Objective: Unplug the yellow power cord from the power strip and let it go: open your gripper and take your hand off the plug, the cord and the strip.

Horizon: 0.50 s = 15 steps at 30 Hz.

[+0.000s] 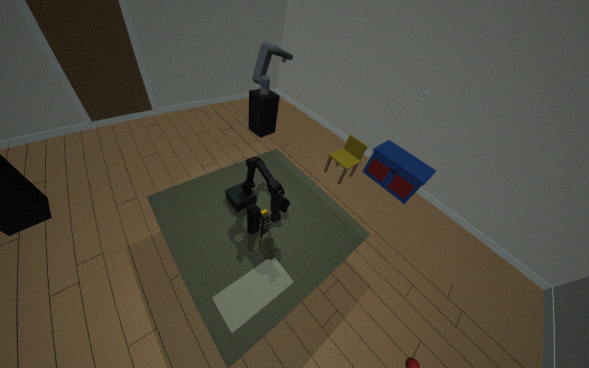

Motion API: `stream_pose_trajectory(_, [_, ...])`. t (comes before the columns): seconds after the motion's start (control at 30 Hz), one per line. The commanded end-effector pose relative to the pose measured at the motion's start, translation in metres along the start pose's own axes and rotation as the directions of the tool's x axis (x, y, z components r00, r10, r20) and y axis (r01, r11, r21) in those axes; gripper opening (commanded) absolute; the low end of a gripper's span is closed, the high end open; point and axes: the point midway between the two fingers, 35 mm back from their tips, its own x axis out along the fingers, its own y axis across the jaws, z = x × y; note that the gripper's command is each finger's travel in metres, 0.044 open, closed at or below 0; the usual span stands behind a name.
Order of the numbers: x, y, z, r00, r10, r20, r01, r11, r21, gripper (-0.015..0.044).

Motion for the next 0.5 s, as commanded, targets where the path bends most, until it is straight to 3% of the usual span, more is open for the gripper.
stream_pose_trajectory(0.0, [-0.003,0.075,-0.020,0.976,0.213,-0.036,-0.208,0.882,-0.424,0.0160])
stream_pose_trajectory(0.17, [-0.009,0.116,-0.036,0.942,0.330,-0.069,-0.297,0.717,-0.630,0.0160])
stream_pose_trajectory(0.47, [-0.009,0.116,-0.036,0.941,0.332,-0.070,-0.299,0.714,-0.633,0.0160])
